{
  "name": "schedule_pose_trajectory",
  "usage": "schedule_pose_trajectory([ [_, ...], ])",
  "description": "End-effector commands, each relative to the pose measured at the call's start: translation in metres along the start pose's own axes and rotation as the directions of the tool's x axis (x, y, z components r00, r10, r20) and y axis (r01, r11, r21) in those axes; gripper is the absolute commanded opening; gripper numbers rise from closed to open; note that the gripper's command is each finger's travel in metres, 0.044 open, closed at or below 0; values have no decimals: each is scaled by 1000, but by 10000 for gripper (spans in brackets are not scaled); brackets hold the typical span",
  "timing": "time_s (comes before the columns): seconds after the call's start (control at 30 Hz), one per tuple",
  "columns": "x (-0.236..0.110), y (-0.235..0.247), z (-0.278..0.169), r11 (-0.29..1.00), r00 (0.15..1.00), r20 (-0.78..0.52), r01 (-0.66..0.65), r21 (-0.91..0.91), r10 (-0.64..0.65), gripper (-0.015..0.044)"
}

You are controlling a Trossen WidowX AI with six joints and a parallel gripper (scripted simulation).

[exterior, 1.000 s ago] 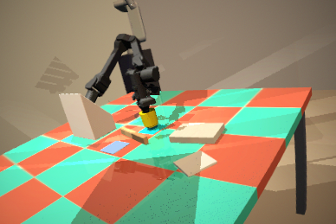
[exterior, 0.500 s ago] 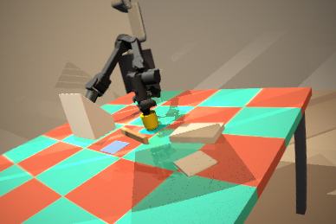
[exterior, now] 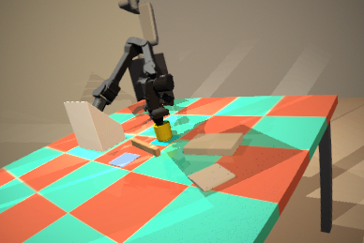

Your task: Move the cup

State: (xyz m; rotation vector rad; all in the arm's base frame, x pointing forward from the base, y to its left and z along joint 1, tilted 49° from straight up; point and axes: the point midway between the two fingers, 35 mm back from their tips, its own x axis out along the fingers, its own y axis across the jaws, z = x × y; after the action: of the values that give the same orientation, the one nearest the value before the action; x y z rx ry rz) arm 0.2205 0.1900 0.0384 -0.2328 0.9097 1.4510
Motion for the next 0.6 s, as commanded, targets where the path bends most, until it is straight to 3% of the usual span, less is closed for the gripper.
schedule_pose_trajectory([
  [0.0, -1, 0, 0, 1000, 1000, 0, 1, -1, -1, 147],
  [0.57, -19, -2, -1, 1000, 1000, -4, 4, 1, -4, 147],
])
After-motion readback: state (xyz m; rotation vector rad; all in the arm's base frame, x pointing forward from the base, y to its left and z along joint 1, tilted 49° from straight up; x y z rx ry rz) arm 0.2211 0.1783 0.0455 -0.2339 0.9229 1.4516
